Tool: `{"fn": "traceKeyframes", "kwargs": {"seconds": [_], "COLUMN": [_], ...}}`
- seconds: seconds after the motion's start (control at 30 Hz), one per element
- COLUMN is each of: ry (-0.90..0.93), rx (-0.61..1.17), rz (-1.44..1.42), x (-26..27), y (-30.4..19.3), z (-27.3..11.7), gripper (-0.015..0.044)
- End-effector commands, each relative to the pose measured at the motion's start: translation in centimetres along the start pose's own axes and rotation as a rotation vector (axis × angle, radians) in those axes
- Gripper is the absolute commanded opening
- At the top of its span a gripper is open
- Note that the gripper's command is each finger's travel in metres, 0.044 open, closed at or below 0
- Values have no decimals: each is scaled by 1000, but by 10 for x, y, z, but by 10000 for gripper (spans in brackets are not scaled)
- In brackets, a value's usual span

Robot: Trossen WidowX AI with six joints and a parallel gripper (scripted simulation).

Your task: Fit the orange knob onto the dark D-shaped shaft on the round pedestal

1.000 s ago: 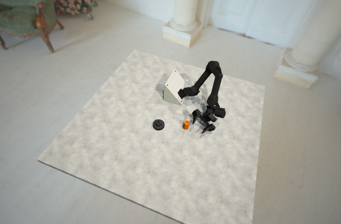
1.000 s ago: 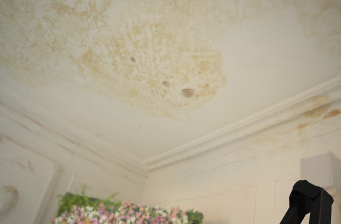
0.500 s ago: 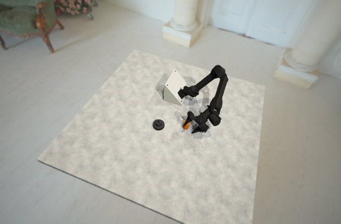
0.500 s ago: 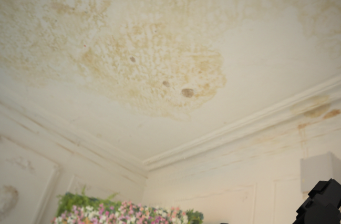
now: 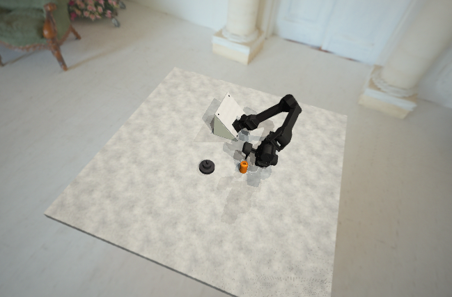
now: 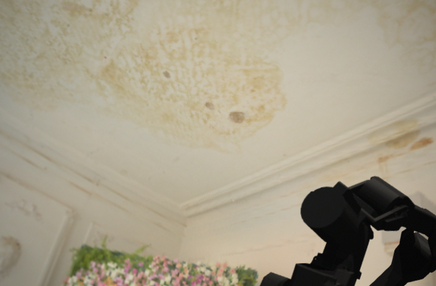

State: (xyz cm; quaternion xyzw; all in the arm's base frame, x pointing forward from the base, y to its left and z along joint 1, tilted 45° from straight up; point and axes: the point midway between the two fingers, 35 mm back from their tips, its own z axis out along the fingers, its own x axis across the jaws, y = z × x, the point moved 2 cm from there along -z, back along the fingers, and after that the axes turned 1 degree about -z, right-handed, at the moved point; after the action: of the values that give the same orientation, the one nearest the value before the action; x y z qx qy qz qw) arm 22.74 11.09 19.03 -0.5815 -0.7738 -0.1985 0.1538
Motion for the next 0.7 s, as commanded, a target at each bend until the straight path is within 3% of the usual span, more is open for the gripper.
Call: {"fn": "traceKeyframes", "kwargs": {"seconds": [0.0,0.3,0.5,0.67], "ry": [287,286,283,284], "rx": [30,30,30,30], "rz": [97,97,97,97], "x": [14,11,-64,-66], "y": [0,1,11,11], "z": [-40,-39,-15,-12], "gripper": [440,440,440,440]}}
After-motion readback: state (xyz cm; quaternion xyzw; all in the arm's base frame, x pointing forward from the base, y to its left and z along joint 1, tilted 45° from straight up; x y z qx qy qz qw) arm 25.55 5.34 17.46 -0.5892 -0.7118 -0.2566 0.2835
